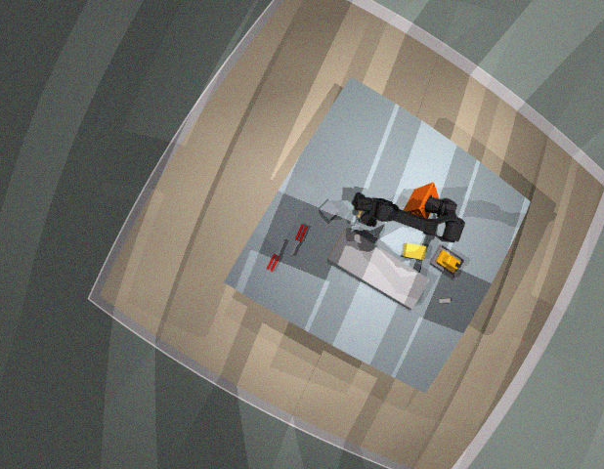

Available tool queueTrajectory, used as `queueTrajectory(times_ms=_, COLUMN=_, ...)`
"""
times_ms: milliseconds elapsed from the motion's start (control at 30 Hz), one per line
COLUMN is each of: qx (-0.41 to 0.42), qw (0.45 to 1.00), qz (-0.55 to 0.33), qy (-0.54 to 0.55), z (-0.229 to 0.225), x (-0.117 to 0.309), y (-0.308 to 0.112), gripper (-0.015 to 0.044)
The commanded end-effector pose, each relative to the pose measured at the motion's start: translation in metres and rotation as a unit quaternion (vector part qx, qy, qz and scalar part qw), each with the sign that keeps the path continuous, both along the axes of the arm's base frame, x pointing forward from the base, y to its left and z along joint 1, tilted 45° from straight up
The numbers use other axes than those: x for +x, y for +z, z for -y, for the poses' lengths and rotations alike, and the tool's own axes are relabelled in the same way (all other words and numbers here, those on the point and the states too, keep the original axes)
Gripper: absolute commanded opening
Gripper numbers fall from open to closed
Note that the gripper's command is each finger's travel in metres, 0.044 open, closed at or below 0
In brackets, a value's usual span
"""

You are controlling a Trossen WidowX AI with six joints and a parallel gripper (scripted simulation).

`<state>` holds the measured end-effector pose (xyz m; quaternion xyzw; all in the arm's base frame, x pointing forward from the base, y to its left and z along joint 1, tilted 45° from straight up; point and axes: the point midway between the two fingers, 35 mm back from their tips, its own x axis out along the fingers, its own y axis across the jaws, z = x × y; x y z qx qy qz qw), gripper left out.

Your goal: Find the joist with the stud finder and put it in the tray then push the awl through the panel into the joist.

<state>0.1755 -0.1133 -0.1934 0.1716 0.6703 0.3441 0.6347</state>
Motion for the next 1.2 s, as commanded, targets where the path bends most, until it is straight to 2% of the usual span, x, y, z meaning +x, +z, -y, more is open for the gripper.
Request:
queueTrajectory(times_ms=0, qx=0.002, qw=1.0, qz=-0.002, qy=0.002, z=0.003, x=-0.005, y=-0.008, gripper=0.044)
queueTrajectory(times_ms=400, qx=0.002, qw=1.0, qz=-0.002, qy=0.002, z=0.008, x=-0.01, y=-0.013, gripper=0.044)
queueTrajectory(times_ms=1167, qx=0.002, qw=1.0, qz=-0.001, qy=0.002, z=-0.018, x=-0.012, y=-0.04, gripper=0.044)
